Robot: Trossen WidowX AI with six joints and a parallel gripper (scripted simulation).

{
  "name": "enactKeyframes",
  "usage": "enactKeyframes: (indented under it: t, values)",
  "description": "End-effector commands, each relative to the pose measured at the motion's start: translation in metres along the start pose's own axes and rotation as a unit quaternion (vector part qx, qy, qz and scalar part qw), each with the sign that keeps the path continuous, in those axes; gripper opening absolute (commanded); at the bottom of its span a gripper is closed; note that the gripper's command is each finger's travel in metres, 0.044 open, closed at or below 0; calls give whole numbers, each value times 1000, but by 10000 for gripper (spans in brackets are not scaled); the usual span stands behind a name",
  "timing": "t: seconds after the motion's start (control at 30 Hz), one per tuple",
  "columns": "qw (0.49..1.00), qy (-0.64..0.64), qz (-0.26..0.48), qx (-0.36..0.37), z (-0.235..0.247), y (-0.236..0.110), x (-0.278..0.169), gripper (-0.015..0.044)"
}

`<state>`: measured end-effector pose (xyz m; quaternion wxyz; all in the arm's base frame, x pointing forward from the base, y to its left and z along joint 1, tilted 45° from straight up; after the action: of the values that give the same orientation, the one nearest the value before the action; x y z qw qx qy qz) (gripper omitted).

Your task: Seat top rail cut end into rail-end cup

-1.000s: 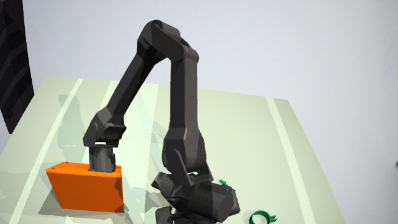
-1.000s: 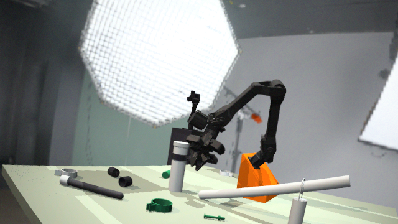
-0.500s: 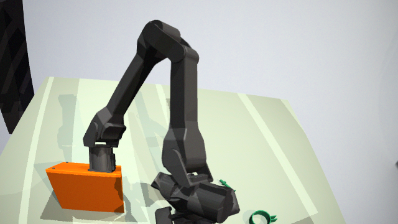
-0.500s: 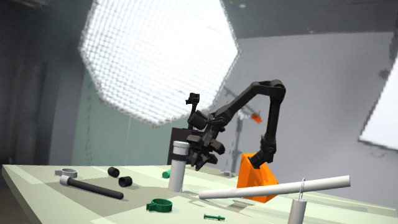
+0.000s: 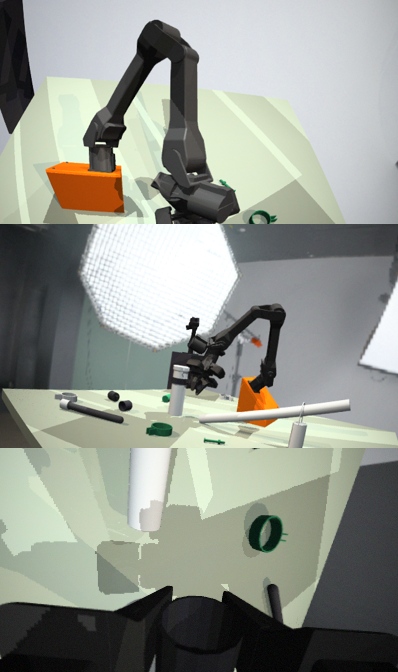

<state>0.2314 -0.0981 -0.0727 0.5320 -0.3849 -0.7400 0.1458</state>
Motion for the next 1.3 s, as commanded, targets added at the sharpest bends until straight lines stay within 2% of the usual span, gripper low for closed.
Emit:
enactKeyframes:
  t: [0.0, 0.23, 0.73, 0.83, 1.0, 1.17, 1.27]
  values:
    - [1000, 0, 0, 0, 0, 0, 0, 263]
    - [1000, 0, 0, 0, -8, -11, 11, 440]
    - [1000, 4, 1, -1, -22, -33, 36, 440]
    - [993, 119, 0, 0, -32, -47, 50, 440]
    - [933, 361, -3, 3, -48, -78, 87, 440]
    - [810, 586, -11, 10, -57, -108, 128, 440]
    - [744, 668, -14, 14, -59, -119, 147, 440]
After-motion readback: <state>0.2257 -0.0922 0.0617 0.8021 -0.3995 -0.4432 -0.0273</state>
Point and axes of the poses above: the point midway between the two fingers, 35 mm back from their tips, its own y axis out along the fingers, its own z axis across the jaws, x = y × z, the point moved 5 cm from there along -y, back along the fingers, and after that the axes turned 3 degrees about -y, right-handed, at the moved point
